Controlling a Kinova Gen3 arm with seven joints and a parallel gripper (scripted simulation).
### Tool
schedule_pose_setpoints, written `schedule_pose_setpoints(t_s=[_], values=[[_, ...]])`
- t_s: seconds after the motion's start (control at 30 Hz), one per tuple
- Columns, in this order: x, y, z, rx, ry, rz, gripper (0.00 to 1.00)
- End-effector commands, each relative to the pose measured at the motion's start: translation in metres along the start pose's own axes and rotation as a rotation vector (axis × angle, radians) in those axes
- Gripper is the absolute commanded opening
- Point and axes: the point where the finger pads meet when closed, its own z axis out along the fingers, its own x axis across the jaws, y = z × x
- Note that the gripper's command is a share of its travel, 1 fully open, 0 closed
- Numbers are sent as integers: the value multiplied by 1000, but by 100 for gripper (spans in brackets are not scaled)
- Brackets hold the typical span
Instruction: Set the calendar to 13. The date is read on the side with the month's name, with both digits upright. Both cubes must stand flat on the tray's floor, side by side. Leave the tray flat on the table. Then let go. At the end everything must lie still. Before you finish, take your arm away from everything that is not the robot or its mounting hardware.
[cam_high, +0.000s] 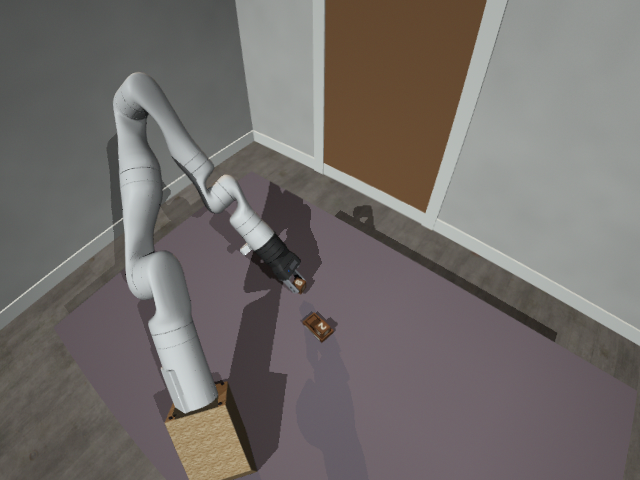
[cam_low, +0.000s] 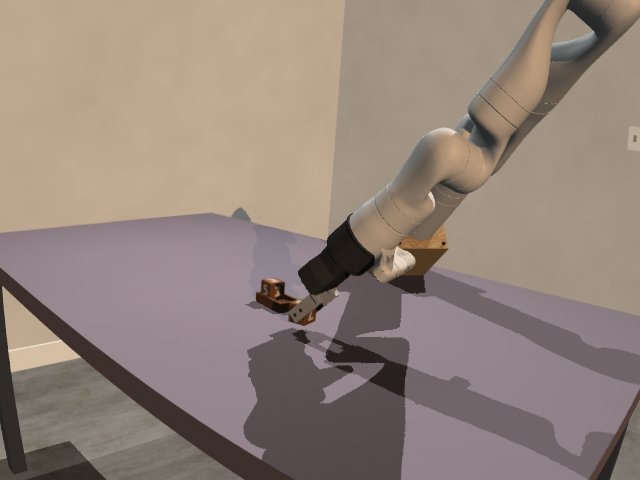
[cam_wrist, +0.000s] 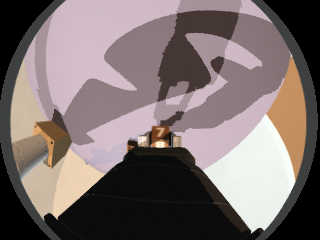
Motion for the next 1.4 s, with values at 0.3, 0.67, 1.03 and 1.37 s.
schedule_pose_setpoints(t_s=[0.3, 0.67, 1.03, 1.37], values=[[5, 32, -28, -1, 6, 25, 60], [5, 40, -36, -1, 6, 25, 60], [5, 41, -37, -1, 6, 25, 60], [5, 41, -37, -1, 5, 25, 60]])
